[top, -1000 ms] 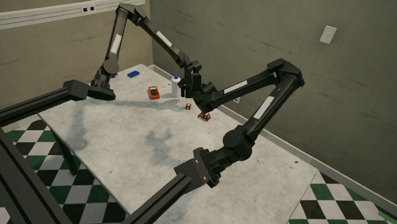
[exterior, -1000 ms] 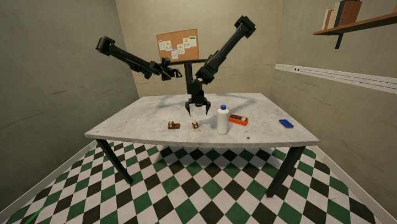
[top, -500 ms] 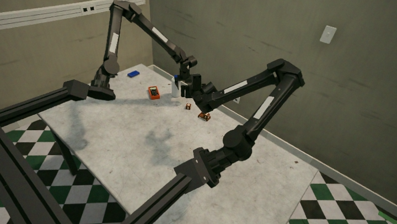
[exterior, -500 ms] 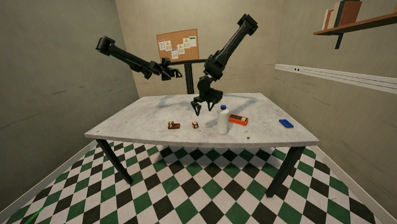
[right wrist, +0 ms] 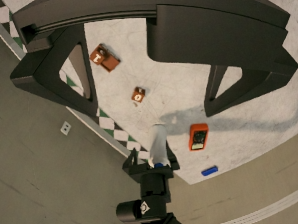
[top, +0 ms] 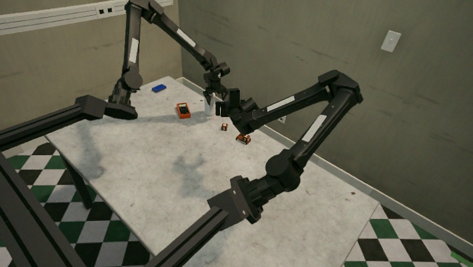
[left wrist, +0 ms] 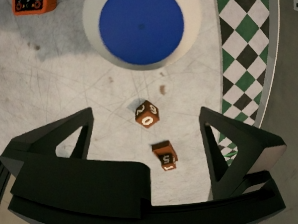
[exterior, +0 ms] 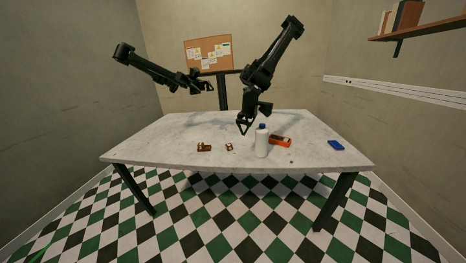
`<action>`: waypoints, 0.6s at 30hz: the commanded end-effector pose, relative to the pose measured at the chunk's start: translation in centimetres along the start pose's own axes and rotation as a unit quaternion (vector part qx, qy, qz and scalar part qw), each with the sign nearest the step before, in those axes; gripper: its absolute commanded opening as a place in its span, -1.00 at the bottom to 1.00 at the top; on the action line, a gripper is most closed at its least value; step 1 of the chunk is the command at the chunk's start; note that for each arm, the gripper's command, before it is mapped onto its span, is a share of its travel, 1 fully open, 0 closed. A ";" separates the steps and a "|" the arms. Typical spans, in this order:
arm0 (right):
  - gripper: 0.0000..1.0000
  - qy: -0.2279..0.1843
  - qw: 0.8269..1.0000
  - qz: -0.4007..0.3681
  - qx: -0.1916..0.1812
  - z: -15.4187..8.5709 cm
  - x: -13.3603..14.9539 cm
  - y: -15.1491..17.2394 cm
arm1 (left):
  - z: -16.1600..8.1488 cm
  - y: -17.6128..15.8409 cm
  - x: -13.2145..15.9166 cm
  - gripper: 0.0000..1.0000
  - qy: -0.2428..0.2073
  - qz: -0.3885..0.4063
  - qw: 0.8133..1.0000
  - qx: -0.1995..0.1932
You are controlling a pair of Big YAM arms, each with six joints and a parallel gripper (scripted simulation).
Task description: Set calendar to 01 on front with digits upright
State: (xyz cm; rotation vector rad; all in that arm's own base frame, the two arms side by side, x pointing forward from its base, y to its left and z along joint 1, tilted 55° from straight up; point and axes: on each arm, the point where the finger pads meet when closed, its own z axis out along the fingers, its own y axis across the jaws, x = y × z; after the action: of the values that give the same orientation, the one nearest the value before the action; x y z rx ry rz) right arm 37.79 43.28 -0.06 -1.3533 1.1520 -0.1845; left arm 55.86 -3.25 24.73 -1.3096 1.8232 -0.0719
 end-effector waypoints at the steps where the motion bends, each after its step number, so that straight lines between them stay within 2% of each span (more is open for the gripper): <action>1: 1.00 -0.004 1.000 0.001 0.004 0.3 -0.2 -0.3 | 0.2 -0.2 0.6 1.00 0.008 -0.016 1.000 -0.005; 11: 1.00 -0.004 1.000 0.001 0.004 0.3 -0.2 -0.3 | 0.2 -0.4 0.5 1.00 0.005 -0.015 1.000 -0.002; 12: 1.00 -0.004 1.000 0.001 0.004 0.3 -0.2 -0.3 | 0.0 -0.9 0.2 0.77 0.004 -0.012 1.000 0.003; 13: 1.00 -0.007 1.000 0.003 0.009 0.2 -0.4 -0.6 | 0.4 -1.0 1.6 0.55 0.010 0.015 1.000 0.001; 15: 1.00 -0.007 1.000 0.013 0.016 -0.4 -0.7 -1.3 | 0.5 -1.4 1.9 0.10 0.009 0.054 0.999 0.004; 17: 1.00 0.000 1.000 0.019 0.024 -1.3 -0.7 -1.8 | 0.8 -1.8 2.4 0.10 0.007 0.105 0.994 0.005; 18: 1.00 0.000 1.000 0.019 0.024 -1.3 -0.7 -1.8 | 0.8 -1.8 2.4 0.10 0.007 0.105 0.994 0.005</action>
State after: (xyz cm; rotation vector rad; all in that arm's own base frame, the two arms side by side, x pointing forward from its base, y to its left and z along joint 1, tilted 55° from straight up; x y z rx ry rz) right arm 37.76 42.58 0.52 -1.3290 1.1678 -0.1972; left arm 56.23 -4.23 23.93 -1.2337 1.8877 -0.0263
